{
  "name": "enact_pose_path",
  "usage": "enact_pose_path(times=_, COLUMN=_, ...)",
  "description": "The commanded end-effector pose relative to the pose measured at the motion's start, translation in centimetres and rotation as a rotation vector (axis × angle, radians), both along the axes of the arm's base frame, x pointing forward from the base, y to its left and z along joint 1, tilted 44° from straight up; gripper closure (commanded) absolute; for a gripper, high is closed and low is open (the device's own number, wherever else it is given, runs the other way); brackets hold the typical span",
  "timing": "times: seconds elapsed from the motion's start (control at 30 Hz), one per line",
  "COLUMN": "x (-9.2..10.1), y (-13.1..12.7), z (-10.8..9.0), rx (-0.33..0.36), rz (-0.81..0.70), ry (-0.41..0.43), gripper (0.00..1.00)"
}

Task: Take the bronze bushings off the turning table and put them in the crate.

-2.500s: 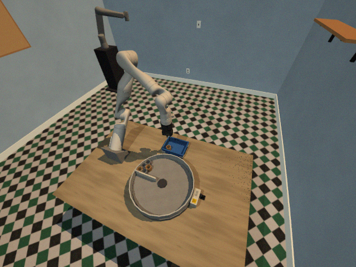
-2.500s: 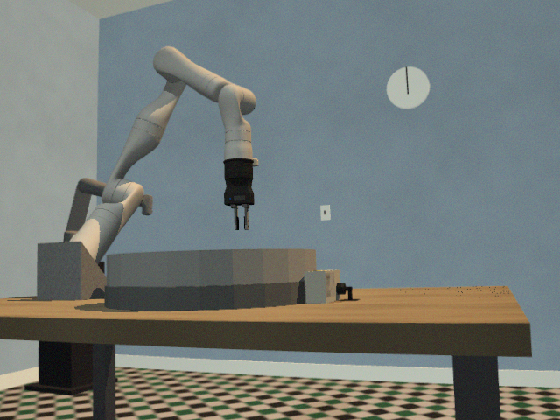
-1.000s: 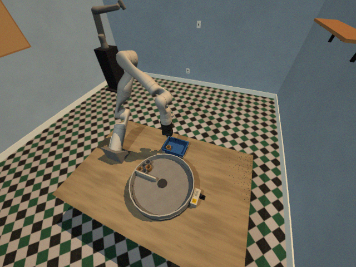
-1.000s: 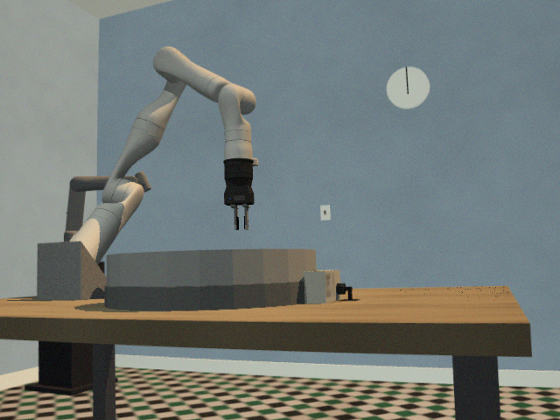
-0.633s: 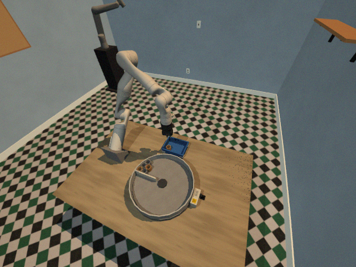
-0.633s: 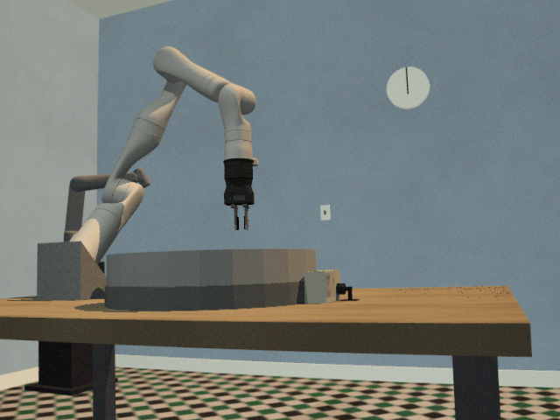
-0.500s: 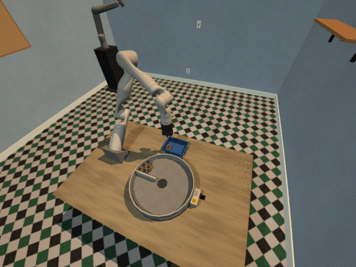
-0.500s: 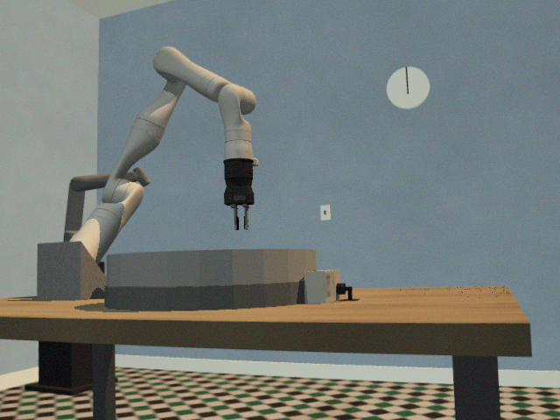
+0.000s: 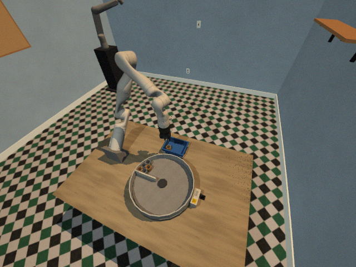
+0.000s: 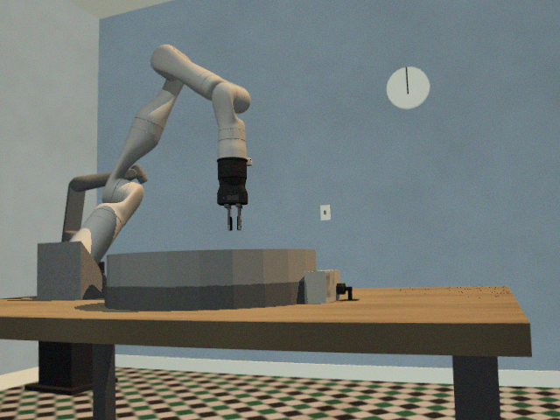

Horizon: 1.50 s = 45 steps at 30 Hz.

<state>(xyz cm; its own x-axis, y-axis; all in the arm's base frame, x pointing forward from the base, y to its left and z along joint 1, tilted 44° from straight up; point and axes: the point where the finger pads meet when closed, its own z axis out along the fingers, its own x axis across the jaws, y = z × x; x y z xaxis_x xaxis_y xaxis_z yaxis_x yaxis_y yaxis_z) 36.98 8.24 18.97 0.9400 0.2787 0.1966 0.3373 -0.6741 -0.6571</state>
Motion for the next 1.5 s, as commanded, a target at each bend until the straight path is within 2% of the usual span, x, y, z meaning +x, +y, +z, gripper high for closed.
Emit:
enact_pose_path(times=0.0, x=-0.3, y=-1.1, z=-1.4, rx=0.018, rz=-0.017, ry=0.020, gripper=0.55)
enact_pose_path(times=0.37, x=-0.3, y=-1.1, z=-1.4, rx=0.018, rz=-0.017, ry=0.020, gripper=0.55)
enact_pose_path(times=0.53, x=-0.8, y=-4.3, z=-5.2, rx=0.017, rz=-0.018, ry=0.019, gripper=0.55)
enact_pose_path(times=0.93, x=-0.8, y=-4.3, z=-5.2, rx=0.017, rz=-0.018, ry=0.019, gripper=0.55)
enact_pose_path(times=1.1, x=-1.4, y=-7.5, z=-9.0, rx=0.016, rz=-0.018, ry=0.018, gripper=0.55)
enact_pose_path(times=1.47, x=-1.4, y=-7.5, z=-9.0, rx=0.016, rz=-0.018, ry=0.018, gripper=0.55)
